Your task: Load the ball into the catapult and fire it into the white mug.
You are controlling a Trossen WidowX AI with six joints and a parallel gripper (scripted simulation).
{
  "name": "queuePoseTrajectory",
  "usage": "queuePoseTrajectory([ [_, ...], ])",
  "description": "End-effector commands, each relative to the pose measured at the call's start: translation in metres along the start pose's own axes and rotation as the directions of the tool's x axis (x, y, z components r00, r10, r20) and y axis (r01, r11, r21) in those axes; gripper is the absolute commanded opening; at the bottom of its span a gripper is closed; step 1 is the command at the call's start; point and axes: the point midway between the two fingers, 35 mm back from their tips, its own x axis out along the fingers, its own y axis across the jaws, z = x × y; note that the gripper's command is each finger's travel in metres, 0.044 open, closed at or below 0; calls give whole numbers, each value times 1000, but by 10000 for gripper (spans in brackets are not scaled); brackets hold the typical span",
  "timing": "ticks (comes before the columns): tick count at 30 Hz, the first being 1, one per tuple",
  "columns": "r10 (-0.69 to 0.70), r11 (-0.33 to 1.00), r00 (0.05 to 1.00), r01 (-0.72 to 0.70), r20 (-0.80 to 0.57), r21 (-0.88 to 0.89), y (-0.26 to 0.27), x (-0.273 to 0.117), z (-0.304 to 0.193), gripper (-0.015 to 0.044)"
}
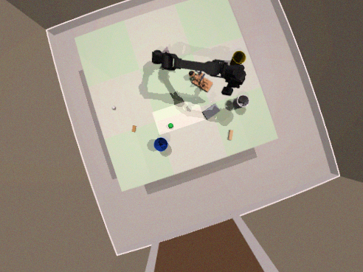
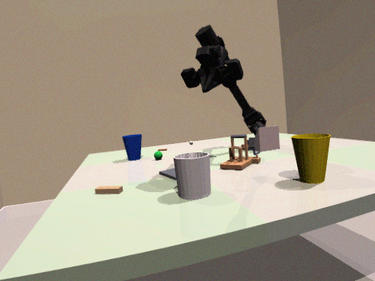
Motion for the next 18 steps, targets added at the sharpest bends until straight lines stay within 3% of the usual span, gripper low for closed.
queuePoseTrajectory([
  [1,-3,1000,1000,3,-6,-8,0,2,-2,0],
  [6,-2,1000,1000,1,-15,-28,4,1,-4,0],
  [18,-14,925,986,-49,-164,-377,57,-12,-58,0],
])
